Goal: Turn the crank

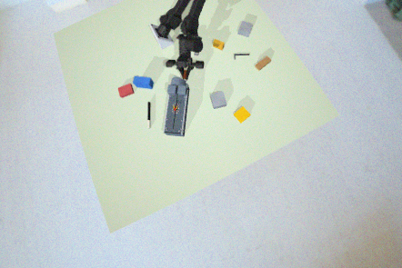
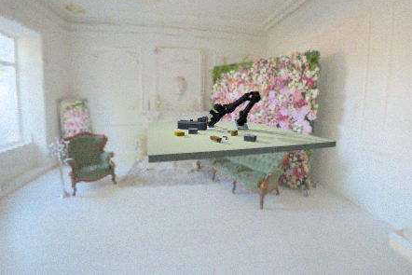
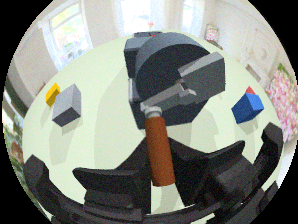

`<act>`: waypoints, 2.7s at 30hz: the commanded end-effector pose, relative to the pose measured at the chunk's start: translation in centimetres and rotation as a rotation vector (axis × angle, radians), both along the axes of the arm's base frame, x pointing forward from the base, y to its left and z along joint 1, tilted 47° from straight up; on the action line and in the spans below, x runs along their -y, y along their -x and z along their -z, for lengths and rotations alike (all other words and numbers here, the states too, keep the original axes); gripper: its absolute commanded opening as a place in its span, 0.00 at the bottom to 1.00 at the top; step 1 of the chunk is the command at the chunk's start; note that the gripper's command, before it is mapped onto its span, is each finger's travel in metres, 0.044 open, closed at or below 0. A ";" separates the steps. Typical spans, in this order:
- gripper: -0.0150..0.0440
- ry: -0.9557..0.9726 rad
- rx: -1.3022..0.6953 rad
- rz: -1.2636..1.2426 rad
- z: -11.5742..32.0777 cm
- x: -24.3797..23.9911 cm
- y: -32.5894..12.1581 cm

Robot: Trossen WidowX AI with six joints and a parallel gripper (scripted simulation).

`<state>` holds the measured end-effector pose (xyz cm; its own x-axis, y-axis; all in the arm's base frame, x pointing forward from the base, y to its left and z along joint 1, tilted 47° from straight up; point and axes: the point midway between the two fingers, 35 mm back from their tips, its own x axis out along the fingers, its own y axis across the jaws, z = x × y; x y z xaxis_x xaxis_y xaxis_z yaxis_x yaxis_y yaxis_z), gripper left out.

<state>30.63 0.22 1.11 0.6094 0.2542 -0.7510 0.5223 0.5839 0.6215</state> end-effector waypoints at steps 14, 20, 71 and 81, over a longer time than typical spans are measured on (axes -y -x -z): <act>0.25 -0.004 -0.007 0.000 0.2 -0.1 0.1; 0.25 -0.004 -0.007 0.000 0.2 -0.1 0.1; 1.00 0.001 -0.003 -0.002 -3.3 3.6 0.0; 1.00 0.006 -0.014 -0.001 -6.2 7.2 -0.5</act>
